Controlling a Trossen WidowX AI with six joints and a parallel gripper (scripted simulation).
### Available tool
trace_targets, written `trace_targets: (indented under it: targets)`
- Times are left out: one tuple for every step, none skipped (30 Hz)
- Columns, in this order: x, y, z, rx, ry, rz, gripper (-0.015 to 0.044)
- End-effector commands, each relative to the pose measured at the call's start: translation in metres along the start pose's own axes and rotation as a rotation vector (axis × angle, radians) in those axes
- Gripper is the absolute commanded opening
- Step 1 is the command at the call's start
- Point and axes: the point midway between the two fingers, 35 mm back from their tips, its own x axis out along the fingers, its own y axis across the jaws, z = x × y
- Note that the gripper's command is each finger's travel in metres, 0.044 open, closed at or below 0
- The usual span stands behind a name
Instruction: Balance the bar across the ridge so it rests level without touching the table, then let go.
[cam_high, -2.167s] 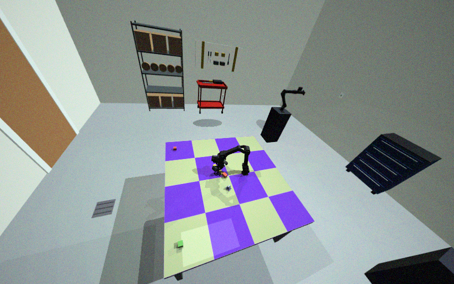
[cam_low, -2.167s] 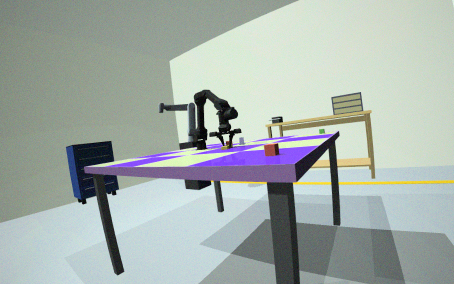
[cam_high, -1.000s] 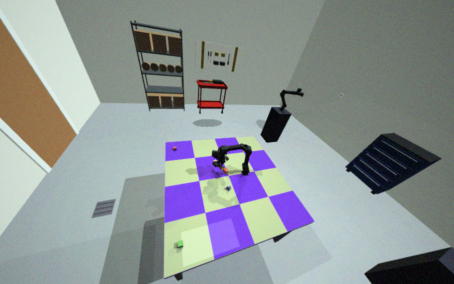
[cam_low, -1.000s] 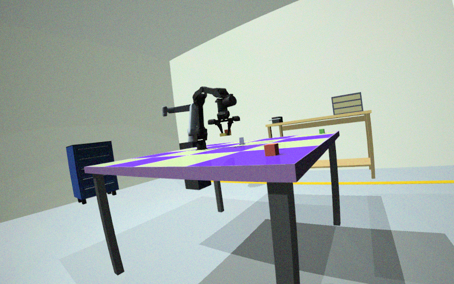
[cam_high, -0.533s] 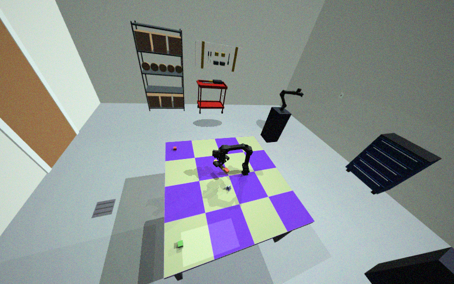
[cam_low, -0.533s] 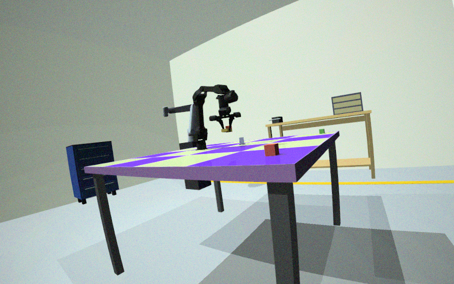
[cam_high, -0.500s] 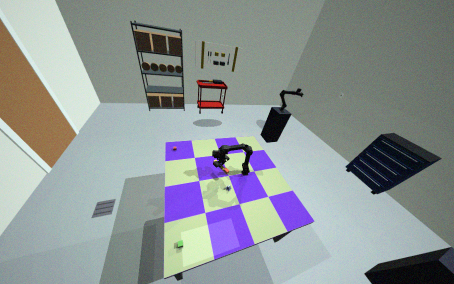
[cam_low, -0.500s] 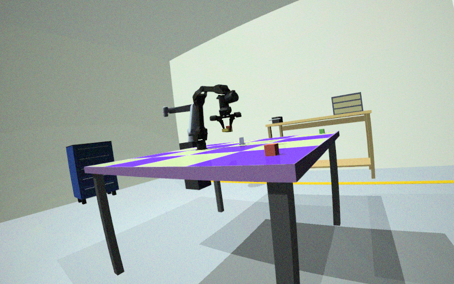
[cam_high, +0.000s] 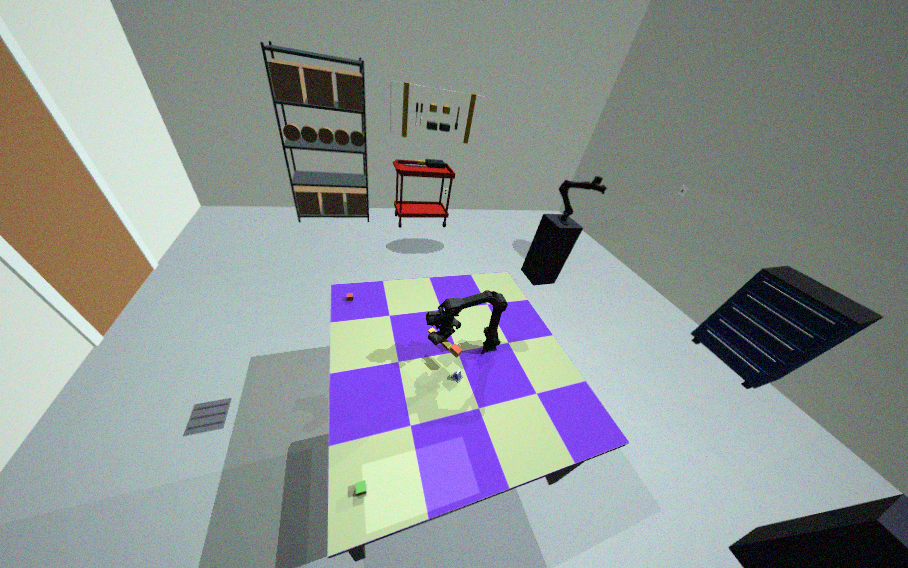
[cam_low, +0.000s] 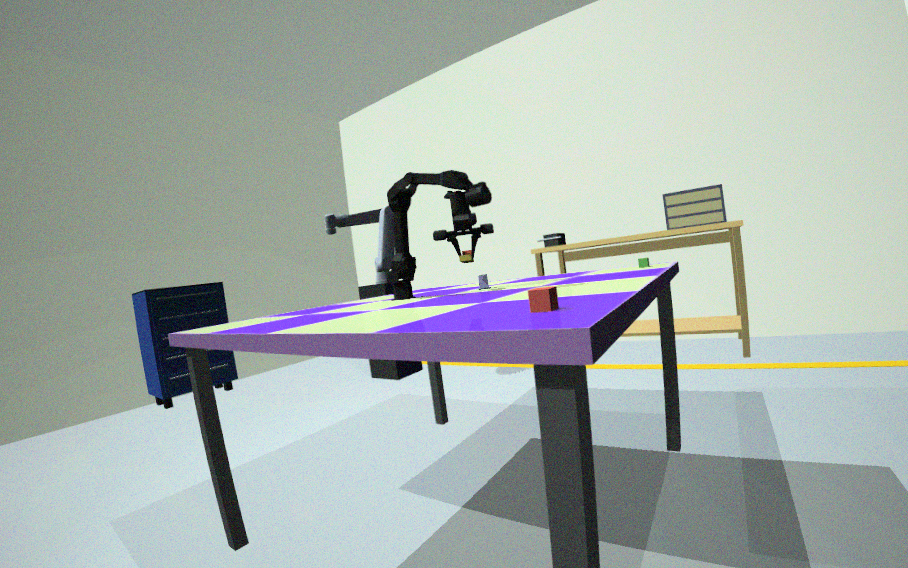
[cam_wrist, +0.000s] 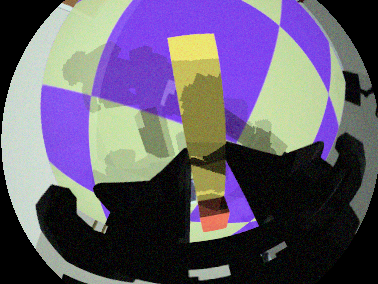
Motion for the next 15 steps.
trace_targets:
  targets:
    - [0.000,0.007,-0.014,-0.011,0.002,0.000,0.0000]
    - [-0.001,0.009,-0.017,-0.016,0.002,0.001,0.0000]
    - [-0.001,0.010,-0.021,-0.020,0.002,0.001,0.0000]
    - [-0.001,0.012,-0.025,-0.024,0.003,0.001,0.0000]
    - [-0.001,0.014,-0.028,-0.028,0.003,0.001,0.0000]
    - [-0.001,0.015,-0.032,-0.032,0.003,0.001,0.0000]
    - [-0.001,0.017,-0.035,-0.036,0.004,0.001,0.0000]
    - [-0.001,0.018,-0.039,-0.040,0.004,0.002,0.0000]
    - [-0.001,0.020,-0.043,-0.044,0.004,0.002,0.0000]
    - [-0.001,0.021,-0.047,-0.048,0.004,0.002,0.0000]
    - [-0.001,0.023,-0.050,-0.052,0.005,0.002,0.0000]
    - [-0.001,0.024,-0.054,-0.056,0.005,0.002,0.0000]
    - [-0.001,0.025,-0.058,-0.061,0.005,0.002,0.0000]
    - [-0.001,0.027,-0.062,-0.065,0.006,0.002,0.0000]
    - [-0.001,0.028,-0.065,-0.069,0.006,0.003,0.0000]
